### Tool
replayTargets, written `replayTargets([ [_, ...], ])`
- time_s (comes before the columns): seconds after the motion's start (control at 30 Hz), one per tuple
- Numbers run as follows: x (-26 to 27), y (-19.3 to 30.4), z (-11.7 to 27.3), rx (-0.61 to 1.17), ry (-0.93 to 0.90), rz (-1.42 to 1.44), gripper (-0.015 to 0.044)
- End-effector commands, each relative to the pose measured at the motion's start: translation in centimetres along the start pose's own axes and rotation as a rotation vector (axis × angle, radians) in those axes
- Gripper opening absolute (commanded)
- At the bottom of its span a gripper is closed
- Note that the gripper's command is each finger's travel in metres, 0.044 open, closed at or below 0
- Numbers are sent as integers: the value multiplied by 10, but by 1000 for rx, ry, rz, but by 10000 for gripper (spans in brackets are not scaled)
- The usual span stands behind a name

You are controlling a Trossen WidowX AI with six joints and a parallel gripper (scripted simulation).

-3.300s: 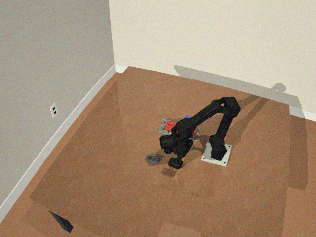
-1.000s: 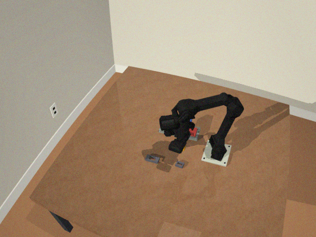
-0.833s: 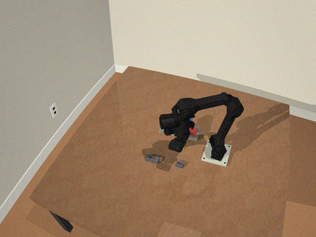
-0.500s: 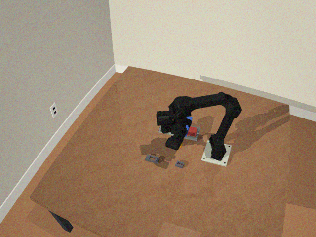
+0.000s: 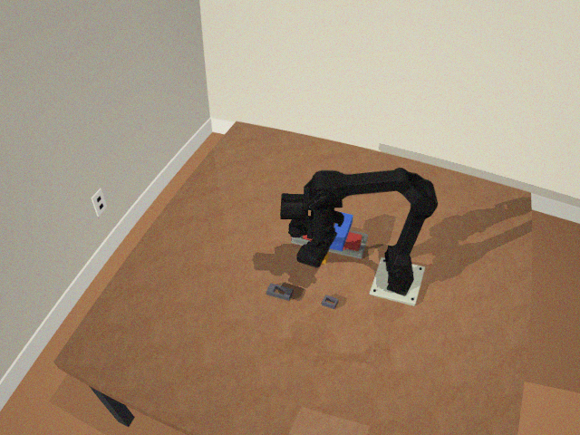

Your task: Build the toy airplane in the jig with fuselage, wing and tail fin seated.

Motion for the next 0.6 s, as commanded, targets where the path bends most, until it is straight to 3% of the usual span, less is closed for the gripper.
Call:
replayTargets([
  [0.0, -4, -8, 0, -4, -8, 3, 0],
  [0.57, -30, -43, -9, -11, 5, -27, 0],
])
Point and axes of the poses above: the point midway between the two fingers, 35 mm back from their tips, its own z axis back along the fingers, its own x axis across the jaws, y = z × x, the point moved 10 cm from there along z, back along the fingers, and after that the axes turned 11 degrees about -z, right-handed, at the moved point
